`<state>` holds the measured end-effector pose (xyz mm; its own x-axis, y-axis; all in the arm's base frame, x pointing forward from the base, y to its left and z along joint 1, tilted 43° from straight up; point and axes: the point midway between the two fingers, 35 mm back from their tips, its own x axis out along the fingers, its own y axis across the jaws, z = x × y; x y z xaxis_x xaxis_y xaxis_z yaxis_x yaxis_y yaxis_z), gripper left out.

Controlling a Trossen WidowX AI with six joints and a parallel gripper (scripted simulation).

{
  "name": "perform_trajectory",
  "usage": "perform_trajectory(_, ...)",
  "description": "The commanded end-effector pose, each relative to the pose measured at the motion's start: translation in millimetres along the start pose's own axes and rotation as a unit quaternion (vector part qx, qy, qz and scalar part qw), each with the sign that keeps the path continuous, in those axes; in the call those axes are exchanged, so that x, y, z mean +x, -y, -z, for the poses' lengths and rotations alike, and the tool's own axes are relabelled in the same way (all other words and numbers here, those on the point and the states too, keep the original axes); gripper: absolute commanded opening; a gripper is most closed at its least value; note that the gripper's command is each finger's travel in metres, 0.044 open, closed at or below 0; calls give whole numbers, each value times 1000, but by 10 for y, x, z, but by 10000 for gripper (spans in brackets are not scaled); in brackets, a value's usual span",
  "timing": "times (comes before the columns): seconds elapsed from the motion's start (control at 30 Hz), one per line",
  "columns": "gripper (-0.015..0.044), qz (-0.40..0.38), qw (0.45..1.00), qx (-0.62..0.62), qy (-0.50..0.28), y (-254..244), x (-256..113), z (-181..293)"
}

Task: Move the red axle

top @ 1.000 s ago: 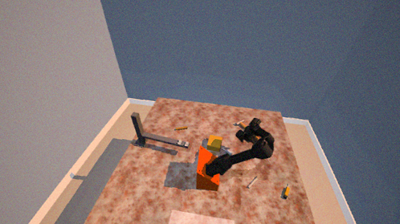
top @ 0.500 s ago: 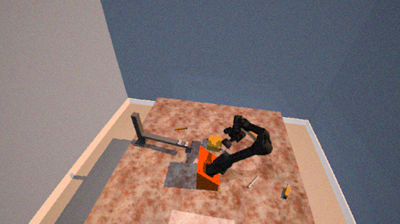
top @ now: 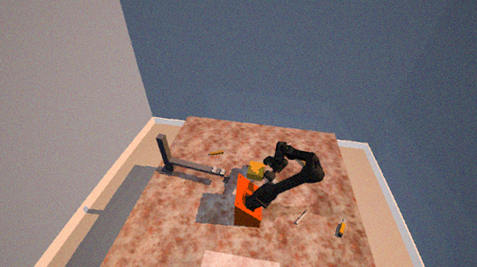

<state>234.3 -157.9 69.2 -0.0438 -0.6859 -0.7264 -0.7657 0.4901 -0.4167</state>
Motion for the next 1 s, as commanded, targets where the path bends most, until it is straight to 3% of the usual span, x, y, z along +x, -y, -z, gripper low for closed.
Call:
perform_trajectory(0.0,440,-1,1000,-4,2,-17,82,-8)
perform_trajectory(0.97,440,-1,1000,-4,1,-19,562,-6)
